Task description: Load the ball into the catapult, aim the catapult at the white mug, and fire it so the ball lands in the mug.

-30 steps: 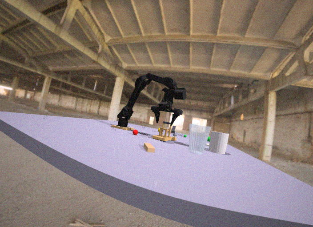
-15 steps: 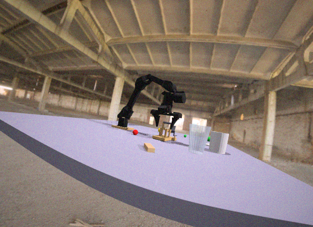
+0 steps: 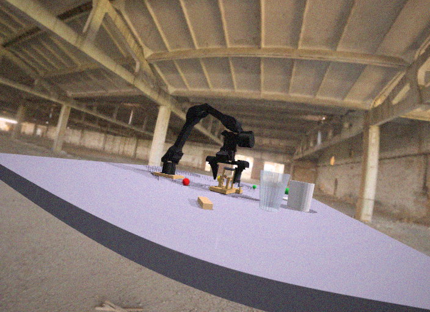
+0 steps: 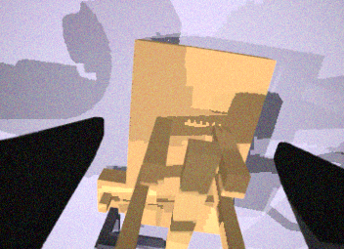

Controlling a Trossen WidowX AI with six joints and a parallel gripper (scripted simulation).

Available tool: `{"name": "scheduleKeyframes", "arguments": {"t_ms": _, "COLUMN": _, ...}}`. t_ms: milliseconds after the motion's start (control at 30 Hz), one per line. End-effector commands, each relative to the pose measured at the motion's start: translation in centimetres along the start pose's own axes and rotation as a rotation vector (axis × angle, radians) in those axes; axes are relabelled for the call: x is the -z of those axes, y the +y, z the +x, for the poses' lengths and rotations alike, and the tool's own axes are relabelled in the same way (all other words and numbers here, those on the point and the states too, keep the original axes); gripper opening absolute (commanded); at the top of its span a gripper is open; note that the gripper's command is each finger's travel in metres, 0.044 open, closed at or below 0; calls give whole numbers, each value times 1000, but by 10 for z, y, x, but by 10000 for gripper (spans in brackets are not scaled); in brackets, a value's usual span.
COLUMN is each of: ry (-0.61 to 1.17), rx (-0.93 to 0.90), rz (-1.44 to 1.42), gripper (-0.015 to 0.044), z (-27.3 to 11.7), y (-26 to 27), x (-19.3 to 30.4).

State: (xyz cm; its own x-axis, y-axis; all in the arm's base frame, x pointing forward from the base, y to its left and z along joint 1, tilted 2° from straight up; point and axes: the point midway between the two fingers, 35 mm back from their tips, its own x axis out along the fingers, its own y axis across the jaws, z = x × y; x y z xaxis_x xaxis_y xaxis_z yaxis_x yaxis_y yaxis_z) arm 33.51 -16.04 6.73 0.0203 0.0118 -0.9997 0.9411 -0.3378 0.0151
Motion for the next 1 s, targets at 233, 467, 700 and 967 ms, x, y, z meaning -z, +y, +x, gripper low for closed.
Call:
{"name": "scheduleKeyframes", "arguments": {"t_ms": 233, "ry": 3, "rx": 5, "rz": 5, "gripper": 440, "z": 15, "y": -2, "x": 1}}
{"name": "scheduleKeyframes", "arguments": {"t_ms": 467, "ry": 0, "rx": 2, "rz": 0, "gripper": 256, "z": 12, "y": -1, "x": 0}}
{"name": "scheduleKeyframes", "arguments": {"t_ms": 700, "ry": 0, "rx": 2, "rz": 0, "gripper": 131, "z": 12, "y": -1, "x": 0}}
{"name": "scheduleKeyframes", "arguments": {"t_ms": 967, "ry": 0, "rx": 4, "rz": -1, "gripper": 0, "z": -35, "y": -1, "x": 0}}
